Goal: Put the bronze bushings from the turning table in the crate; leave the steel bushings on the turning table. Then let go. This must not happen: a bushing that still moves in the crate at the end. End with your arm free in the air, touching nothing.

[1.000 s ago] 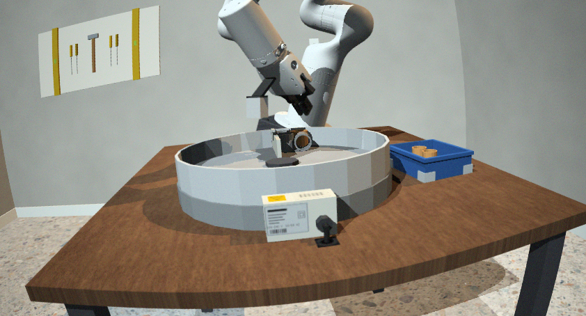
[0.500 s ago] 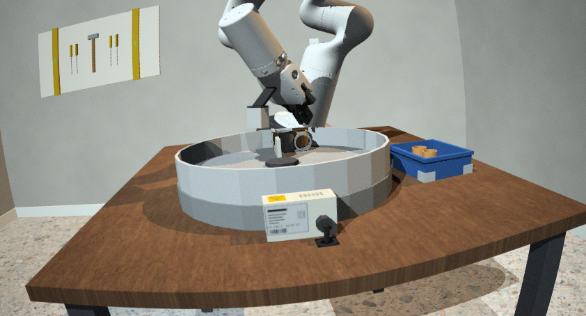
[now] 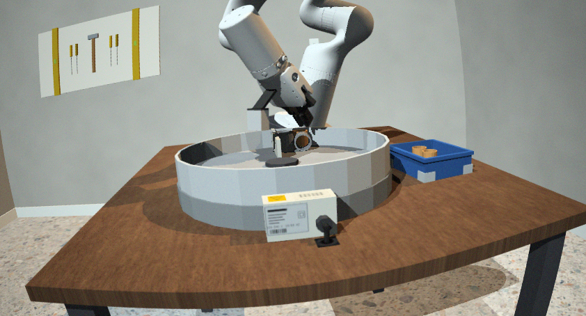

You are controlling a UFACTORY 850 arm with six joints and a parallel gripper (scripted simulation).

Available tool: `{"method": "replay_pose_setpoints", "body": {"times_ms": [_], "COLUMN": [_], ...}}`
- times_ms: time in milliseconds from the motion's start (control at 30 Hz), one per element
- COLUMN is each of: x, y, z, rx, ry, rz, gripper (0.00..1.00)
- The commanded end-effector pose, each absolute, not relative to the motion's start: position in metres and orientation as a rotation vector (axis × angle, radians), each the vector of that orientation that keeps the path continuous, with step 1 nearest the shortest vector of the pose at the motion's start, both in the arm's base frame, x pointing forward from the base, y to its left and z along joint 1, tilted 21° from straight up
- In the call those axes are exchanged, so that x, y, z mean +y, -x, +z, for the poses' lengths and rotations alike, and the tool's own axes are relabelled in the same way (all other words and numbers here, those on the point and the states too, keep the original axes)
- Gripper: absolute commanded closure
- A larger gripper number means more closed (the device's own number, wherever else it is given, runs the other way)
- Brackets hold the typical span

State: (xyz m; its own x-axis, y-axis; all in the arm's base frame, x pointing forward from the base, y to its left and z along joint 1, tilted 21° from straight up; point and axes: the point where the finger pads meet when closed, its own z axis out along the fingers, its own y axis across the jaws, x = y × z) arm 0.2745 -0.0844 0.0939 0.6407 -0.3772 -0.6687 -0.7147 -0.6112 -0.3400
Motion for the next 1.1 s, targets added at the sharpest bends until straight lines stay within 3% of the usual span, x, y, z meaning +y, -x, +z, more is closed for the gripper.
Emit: {"method": "replay_pose_setpoints", "body": {"times_ms": [0,1067], "x": [-0.083,-0.08], "y": [-0.276,-0.278], "z": [0.089,0.078], "rx": [0.848,0.848], "ry": [2.262,2.262], "rz": [0.736,0.736], "gripper": [0.9,0.9]}}
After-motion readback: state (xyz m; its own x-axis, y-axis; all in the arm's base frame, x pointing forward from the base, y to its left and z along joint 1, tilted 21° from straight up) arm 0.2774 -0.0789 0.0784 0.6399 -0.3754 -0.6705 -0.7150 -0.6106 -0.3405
